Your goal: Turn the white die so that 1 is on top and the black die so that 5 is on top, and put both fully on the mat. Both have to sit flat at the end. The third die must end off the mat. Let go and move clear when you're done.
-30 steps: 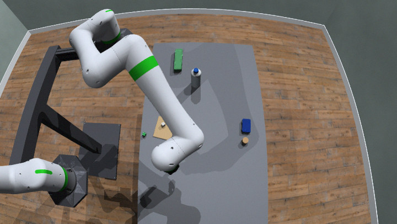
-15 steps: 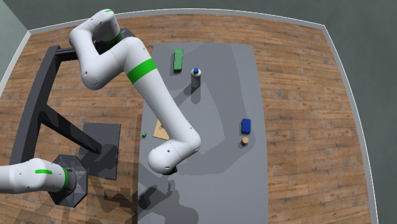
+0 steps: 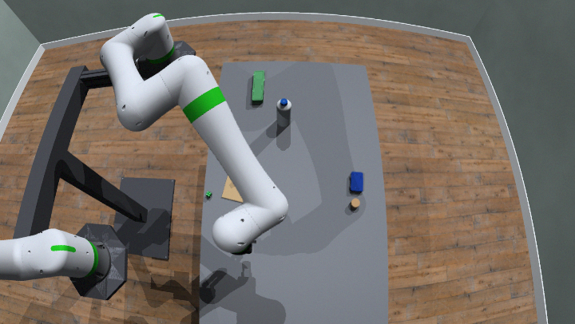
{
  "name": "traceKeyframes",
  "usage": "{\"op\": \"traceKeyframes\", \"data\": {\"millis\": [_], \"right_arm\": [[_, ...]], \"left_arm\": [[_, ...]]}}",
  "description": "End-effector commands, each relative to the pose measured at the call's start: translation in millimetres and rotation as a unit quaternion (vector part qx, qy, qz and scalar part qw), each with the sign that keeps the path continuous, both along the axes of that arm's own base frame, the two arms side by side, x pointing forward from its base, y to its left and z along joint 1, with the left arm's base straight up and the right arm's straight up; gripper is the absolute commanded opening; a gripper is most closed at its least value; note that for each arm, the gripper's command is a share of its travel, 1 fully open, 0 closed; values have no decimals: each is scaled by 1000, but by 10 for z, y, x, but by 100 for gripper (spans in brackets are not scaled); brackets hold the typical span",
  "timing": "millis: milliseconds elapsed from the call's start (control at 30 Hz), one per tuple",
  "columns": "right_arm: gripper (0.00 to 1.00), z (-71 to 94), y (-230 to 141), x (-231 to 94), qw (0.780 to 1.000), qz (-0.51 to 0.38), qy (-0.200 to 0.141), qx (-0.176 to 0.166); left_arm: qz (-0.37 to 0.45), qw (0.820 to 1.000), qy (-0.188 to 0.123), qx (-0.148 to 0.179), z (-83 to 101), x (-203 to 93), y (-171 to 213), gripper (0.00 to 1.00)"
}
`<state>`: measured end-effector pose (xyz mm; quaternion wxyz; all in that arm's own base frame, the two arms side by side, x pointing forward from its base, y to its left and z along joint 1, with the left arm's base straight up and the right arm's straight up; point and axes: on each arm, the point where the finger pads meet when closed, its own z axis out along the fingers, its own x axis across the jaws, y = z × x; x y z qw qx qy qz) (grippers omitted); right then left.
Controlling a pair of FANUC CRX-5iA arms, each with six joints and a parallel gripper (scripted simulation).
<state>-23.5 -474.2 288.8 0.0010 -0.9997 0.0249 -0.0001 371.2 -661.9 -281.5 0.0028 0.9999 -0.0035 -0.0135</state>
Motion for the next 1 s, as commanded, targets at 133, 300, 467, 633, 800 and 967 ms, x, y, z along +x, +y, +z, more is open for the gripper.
{"op": "traceKeyframes", "data": {"millis": [133, 300, 467, 633, 800, 967], "right_arm": [[100, 9, -2, -2, 1000, 0, 0, -1], [100, 9, -2, -2, 1000, 0, 0, -1], [100, 9, -2, -2, 1000, 0, 0, -1], [100, 9, -2, -2, 1000, 0, 0, -1], [100, 9, -2, -2, 1000, 0, 0, -1], [100, 9, -2, -2, 1000, 0, 0, -1]], "left_arm": [[-36, 997, 68, -29, 35, -461, -158, 40], [-68, 986, 135, -70, 112, -905, -333, 40], [-96, 967, 199, -126, 246, -1294, -539, 40], [-107, 955, 227, -161, 332, -1455, -654, 40], [-119, 926, 269, -238, 512, -1658, -884, 40], [-118, 901, 285, -305, 639, -1688, -1048, 40]]}}
